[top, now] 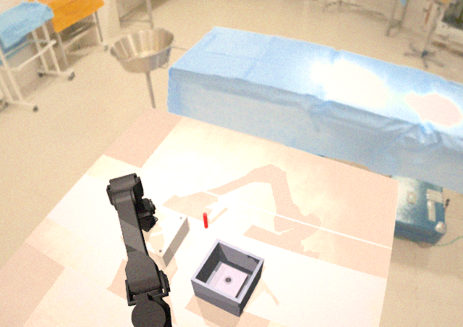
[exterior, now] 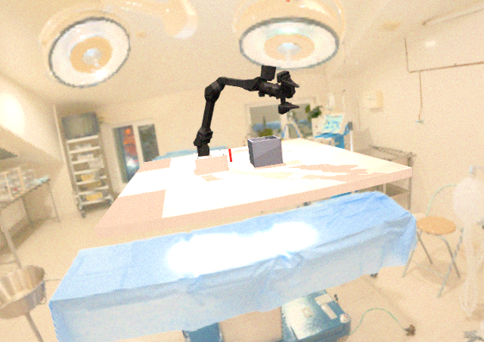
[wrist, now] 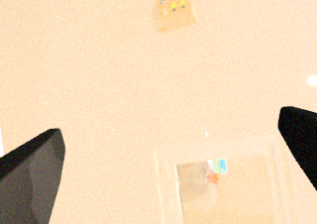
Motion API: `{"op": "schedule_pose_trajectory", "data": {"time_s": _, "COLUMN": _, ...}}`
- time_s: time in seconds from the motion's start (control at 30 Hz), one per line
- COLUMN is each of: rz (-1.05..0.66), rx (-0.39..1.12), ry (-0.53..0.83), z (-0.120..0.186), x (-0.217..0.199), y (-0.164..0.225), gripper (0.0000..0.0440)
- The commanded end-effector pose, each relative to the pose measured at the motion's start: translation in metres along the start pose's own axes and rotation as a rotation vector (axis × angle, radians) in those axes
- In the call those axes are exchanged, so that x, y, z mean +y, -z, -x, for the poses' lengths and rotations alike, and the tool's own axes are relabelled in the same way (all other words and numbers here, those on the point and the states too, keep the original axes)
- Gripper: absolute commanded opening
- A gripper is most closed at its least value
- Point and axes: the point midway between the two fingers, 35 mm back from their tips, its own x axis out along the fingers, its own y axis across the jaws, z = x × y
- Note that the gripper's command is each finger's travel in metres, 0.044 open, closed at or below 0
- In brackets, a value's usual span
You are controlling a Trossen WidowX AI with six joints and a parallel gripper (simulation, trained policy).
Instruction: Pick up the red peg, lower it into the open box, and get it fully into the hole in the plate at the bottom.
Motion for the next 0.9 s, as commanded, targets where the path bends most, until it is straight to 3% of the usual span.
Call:
{"op": "schedule_pose_trajectory", "data": {"time_s": 0.0, "rz": -0.137, "rx": -0.047, "ry": -0.049, "z": 0.017, "x": 0.010, "y": -0.025, "gripper": 0.0438}}
{"op": "schedule_pose_trajectory", "data": {"time_s": 0.43, "rz": -0.529, "rx": -0.139, "ry": -0.247, "z": 0.077, "x": 0.047, "y": -0.093, "gripper": 0.0427}}
{"op": "schedule_pose_trajectory", "data": {"time_s": 0.87, "rz": -0.869, "rx": -0.146, "ry": -0.538, "z": 0.157, "x": 0.101, "y": -0.151, "gripper": 0.0418}}
